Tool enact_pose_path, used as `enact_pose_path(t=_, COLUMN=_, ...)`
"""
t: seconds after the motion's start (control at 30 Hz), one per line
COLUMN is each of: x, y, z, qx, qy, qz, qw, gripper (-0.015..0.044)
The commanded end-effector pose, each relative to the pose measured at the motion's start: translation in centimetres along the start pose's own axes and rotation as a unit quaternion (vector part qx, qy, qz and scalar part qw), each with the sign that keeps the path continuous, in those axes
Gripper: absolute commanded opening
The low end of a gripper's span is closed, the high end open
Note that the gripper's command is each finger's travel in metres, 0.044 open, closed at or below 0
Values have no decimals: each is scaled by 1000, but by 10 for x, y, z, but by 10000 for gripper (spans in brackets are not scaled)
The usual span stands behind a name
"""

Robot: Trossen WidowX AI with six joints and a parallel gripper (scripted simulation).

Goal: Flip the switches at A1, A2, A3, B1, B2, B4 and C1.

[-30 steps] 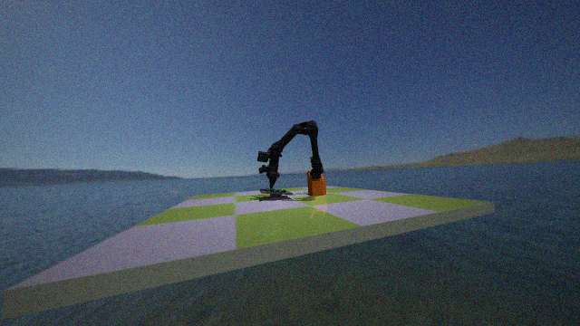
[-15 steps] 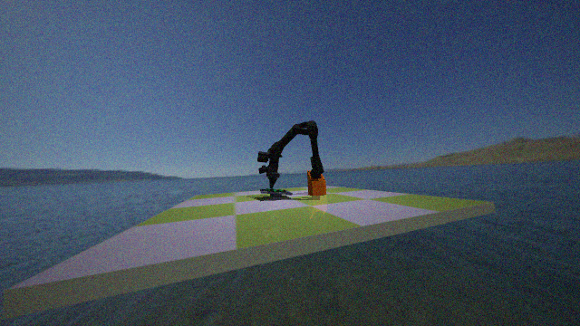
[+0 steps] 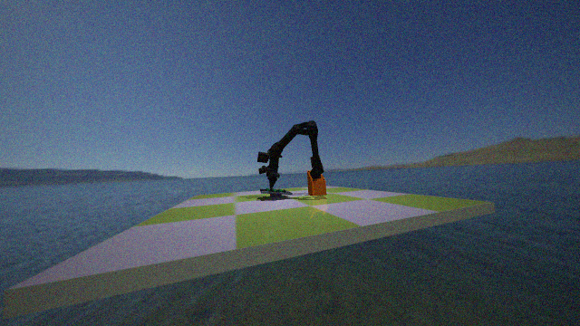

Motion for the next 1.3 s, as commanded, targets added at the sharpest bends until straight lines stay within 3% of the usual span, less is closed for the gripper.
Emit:
enact_pose_path(t=0.0, x=-3, y=0, z=1, qx=-3, qy=2, qz=-4, qw=1000, gripper=0)
enact_pose_path(t=0.83, x=-6, y=0, z=1, qx=-3, qy=2, qz=-4, qw=1000, gripper=0)
enact_pose_path(t=1.07, x=59, y=-2, z=-4, qx=-3, qy=15, qz=-5, qw=1000, gripper=0)
enact_pose_path(t=1.27, x=61, y=-3, z=-5, qx=-3, qy=15, qz=-5, qw=1000, gripper=0)
Point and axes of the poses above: the point midway between the two fingers, 35 mm back from their tips, its own x axis back along the fingers, its own y axis across the jaws, z = x × y, the point moved 6 cm from there along x, back along the fingers, and after that the axes turned 10 degrees about x, right-handed, at the moved point
